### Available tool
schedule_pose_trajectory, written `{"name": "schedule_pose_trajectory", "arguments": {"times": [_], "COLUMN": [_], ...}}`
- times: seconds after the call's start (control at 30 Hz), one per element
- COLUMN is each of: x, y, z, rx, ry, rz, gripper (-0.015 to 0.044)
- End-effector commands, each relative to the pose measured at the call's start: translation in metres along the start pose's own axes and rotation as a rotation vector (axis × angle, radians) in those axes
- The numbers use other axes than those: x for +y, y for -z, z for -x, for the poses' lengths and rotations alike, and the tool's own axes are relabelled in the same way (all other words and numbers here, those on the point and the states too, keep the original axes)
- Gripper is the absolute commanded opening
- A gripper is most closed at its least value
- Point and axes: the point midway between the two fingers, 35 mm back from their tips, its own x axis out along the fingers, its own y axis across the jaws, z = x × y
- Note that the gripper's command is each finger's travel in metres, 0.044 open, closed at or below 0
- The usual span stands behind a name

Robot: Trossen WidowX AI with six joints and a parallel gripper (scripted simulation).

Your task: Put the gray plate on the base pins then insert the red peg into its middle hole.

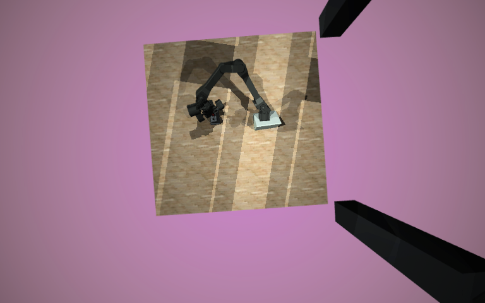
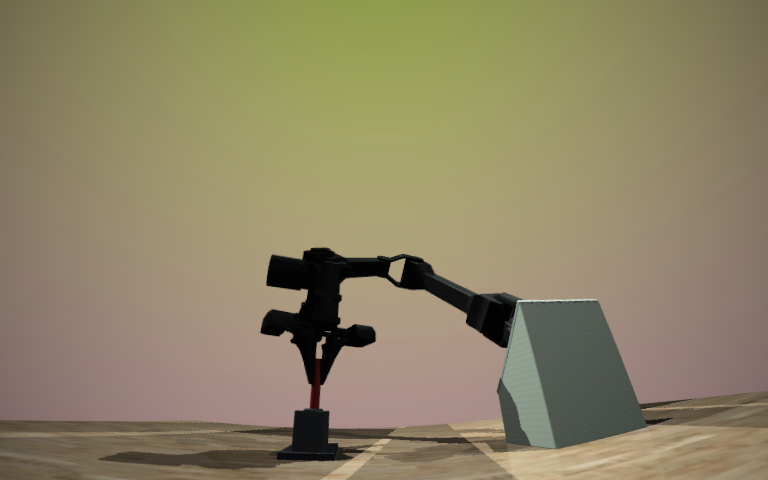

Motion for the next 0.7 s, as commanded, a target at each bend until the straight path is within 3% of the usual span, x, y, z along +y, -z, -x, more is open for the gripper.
{"name": "schedule_pose_trajectory", "arguments": {"times": [0.0,0.07,0.27,0.67], "x": [0.0001,0.0001,0.0001,0.0001], "y": [-0.0001,-0.0001,-0.0001,0.0000], "z": [0.0001,0.0001,0.0001,0.0013], "rx": [0.000,0.000,0.000,-0.001], "ry": [0.000,0.000,0.000,0.001], "rz": [0.000,0.000,0.000,0.003], "gripper": [0.0000,0.0000,0.0150,0.0150]}}
